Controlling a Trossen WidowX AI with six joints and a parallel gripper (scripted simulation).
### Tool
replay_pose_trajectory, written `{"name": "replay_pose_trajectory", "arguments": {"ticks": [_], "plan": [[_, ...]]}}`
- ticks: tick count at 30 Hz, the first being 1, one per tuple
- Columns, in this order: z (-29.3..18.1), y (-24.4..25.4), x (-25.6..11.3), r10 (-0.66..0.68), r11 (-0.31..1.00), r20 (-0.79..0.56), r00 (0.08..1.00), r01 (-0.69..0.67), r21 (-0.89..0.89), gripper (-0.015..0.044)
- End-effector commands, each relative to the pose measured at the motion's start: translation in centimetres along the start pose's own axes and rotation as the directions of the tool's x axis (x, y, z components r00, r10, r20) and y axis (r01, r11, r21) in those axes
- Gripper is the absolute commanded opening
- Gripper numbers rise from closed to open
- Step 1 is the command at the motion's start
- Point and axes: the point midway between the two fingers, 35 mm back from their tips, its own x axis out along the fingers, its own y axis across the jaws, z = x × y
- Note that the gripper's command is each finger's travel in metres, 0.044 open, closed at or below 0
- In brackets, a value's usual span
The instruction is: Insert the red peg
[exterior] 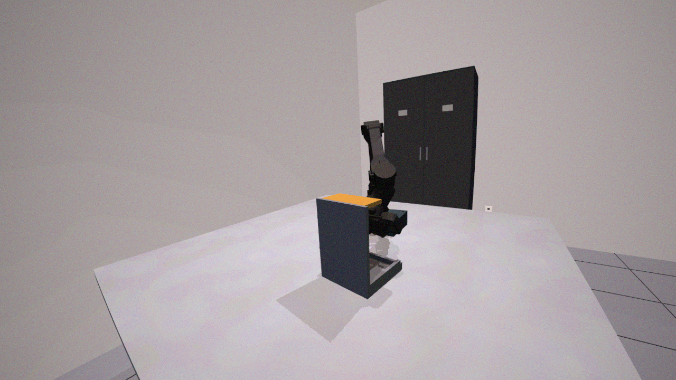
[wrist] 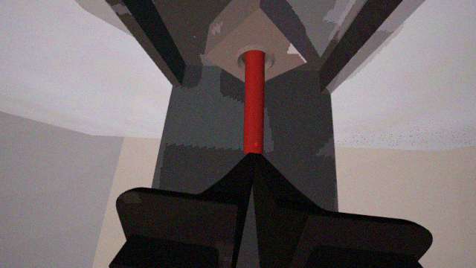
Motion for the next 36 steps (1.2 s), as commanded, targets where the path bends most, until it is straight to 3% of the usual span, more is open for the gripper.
{"name": "replay_pose_trajectory", "arguments": {"ticks": [1, 10, 18, 28, 36], "plan": [[1.8, 0.4, 0.5, 0.015, 1.0, 0.04, 0.999, -0.014, -0.027, 0.0], [1.7, 0.4, 0.5, 0.015, 1.0, 0.04, 0.999, -0.014, -0.027, 0.0], [1.6, 0.4, -0.9, 0.015, 1.0, 0.04, 0.999, -0.014, -0.027, 0.021], [3.9, 0.5, -3.7, 0.015, 1.0, 0.043, 0.999, -0.014, -0.027, 0.022], [4.3, 0.0, -6.6, 0.016, 1.0, 0.057, 0.998, -0.015, -0.023, 0.043]]}}
